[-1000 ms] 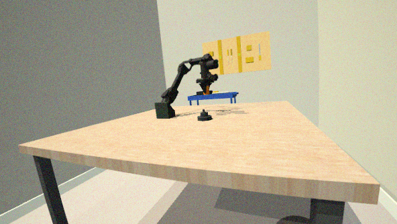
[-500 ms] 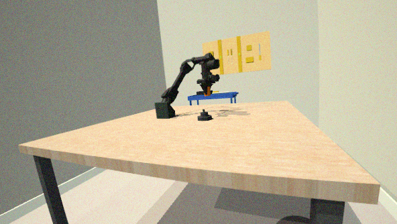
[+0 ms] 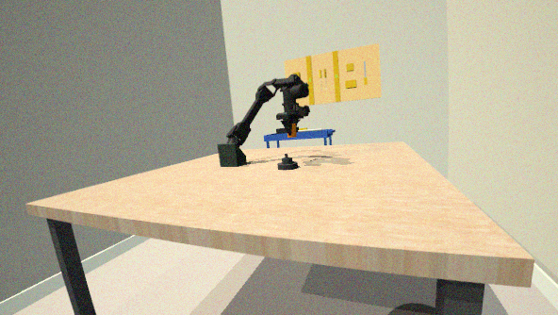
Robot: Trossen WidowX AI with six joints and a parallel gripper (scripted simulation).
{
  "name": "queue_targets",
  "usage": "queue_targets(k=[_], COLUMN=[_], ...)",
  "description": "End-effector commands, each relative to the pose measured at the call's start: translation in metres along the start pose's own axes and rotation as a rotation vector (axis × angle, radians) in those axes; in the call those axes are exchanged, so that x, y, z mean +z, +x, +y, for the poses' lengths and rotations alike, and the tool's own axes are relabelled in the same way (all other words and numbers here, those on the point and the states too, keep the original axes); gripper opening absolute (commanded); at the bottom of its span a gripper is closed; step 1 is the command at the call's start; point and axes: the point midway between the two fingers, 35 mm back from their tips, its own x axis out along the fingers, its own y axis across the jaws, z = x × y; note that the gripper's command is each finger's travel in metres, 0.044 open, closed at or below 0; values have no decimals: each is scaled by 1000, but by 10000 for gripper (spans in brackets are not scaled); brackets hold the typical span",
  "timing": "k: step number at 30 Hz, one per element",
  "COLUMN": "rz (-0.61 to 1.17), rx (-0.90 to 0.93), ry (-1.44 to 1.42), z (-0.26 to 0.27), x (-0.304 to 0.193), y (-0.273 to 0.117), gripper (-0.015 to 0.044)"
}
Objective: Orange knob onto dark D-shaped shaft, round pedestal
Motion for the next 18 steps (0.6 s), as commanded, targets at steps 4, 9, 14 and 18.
queue_targets(k=[4, 9, 14, 18], rz=[-8, -9, -10, -10], rx=[-6, -5, -3, -2], ry=[-9, -10, -10, -10], z=[-22, -37, -52, -65], x=[8, 12, 15, 17], y=[2, 6, 10, 14], gripper=[0, 0, 0, 0])
